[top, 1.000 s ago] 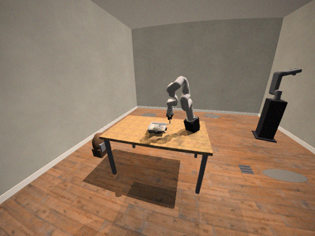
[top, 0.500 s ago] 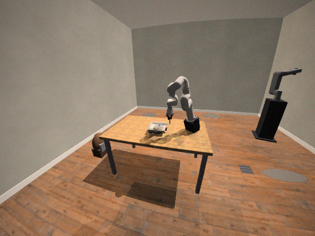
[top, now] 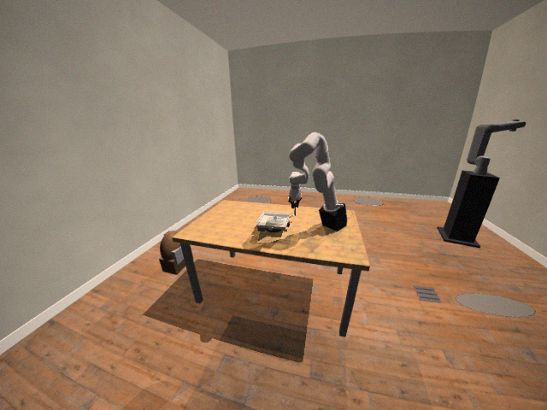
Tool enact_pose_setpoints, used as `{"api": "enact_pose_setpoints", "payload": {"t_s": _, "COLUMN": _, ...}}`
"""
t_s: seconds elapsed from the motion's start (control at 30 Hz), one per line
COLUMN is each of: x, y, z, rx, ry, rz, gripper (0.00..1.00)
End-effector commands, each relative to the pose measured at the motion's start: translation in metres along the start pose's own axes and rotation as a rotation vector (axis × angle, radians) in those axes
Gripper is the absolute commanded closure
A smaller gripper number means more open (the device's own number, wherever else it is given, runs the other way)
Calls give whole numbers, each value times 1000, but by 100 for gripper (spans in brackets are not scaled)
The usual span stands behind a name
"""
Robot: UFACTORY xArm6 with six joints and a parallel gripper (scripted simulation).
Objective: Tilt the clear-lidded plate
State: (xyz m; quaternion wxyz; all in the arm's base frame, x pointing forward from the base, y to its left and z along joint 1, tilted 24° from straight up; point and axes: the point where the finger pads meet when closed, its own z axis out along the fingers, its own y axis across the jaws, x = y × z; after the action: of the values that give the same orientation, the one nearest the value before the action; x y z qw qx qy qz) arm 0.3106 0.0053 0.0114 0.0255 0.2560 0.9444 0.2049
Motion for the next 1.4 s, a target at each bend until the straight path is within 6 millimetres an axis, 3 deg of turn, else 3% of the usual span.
{"api": "enact_pose_setpoints", "payload": {"t_s": 0.0, "x": -1, "y": -1, "z": -1, "rx": 1, "ry": -5, "rz": 2, "gripper": 100}}
{"api": "enact_pose_setpoints", "payload": {"t_s": 1.37, "x": 0, "y": 0, "z": -2, "rx": 1, "ry": -5, "rz": 2, "gripper": 100}}
